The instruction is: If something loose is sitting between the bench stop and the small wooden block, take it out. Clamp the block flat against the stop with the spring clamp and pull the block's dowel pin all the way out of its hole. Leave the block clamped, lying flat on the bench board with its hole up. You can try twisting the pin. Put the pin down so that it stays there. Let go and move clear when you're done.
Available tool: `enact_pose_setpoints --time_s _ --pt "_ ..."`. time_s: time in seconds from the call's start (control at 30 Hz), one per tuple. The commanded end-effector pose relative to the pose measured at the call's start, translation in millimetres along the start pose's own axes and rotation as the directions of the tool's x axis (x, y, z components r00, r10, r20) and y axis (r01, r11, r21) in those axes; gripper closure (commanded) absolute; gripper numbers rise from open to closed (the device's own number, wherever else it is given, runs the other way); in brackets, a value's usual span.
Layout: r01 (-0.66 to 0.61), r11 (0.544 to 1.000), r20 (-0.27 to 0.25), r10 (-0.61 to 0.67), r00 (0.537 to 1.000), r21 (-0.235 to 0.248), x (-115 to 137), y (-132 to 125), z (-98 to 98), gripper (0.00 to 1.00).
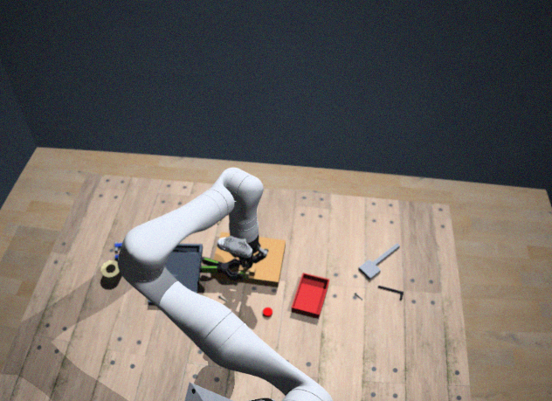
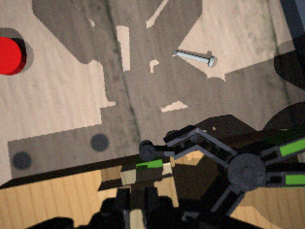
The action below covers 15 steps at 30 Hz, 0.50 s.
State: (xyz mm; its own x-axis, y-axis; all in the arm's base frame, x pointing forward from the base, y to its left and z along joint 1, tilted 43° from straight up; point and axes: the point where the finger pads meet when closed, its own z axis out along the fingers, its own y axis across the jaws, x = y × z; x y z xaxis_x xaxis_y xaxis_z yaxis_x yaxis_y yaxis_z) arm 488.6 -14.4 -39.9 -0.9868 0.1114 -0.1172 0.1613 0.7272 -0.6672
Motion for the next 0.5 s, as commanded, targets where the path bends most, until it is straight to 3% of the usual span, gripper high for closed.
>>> enact_pose_setpoints --time_s 0.0,0.47 --pt "0.025 1.000 0.003 -0.025 1.000 -0.001 -0.8 0.4 -1.6 0.90" --pt "0.138 0.990 0.003 -0.138 0.990 -0.001 -0.8 0.4 -1.7 0.90"
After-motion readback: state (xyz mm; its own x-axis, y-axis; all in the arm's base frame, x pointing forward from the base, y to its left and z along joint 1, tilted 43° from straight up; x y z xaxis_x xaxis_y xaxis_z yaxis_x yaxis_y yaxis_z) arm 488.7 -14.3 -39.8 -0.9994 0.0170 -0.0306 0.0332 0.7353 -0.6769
